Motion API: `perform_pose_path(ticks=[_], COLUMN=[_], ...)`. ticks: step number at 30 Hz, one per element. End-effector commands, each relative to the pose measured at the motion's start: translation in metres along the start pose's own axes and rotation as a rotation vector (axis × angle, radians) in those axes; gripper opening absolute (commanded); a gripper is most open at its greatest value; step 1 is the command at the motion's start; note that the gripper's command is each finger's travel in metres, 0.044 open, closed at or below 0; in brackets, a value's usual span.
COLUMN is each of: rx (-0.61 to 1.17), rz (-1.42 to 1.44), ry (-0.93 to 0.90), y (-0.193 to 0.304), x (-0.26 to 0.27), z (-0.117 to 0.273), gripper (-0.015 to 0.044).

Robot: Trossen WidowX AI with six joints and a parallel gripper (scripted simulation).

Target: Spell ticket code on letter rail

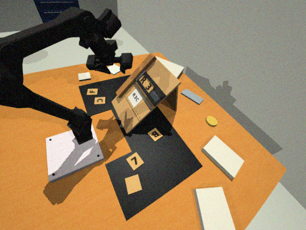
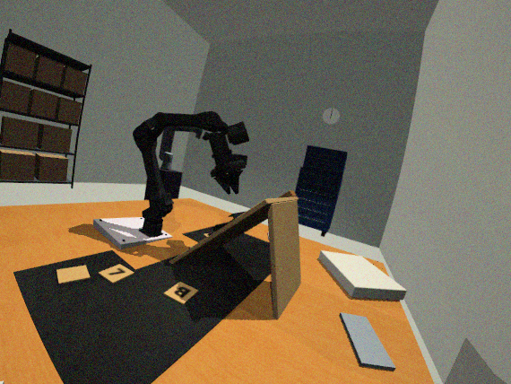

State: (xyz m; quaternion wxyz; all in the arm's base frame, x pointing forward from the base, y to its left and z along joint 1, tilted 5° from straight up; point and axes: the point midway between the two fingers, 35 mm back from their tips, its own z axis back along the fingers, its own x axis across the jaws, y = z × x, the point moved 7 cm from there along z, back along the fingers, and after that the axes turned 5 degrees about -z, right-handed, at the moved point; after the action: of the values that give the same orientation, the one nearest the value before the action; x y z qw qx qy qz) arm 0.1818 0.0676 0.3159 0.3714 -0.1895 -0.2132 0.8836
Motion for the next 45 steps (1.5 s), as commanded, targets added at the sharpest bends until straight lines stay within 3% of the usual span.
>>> perform_pose_path(ticks=[1, 12, 24, 45], rx=[0.176, 0.346, 0.498, 0.5], rz=[-0.48, -0.876, -1.27, -1.276], ry=[-0.082, -0.042, 0.116, 0.12], y=[-0.001, 0.008, 0.028, 0.027], x=[0.039, 0.079, 0.125, 0.129], z=[-0.055, -0.093, -0.125, -0.13], gripper=[0.034, 0.034, 0.034, 0.034])
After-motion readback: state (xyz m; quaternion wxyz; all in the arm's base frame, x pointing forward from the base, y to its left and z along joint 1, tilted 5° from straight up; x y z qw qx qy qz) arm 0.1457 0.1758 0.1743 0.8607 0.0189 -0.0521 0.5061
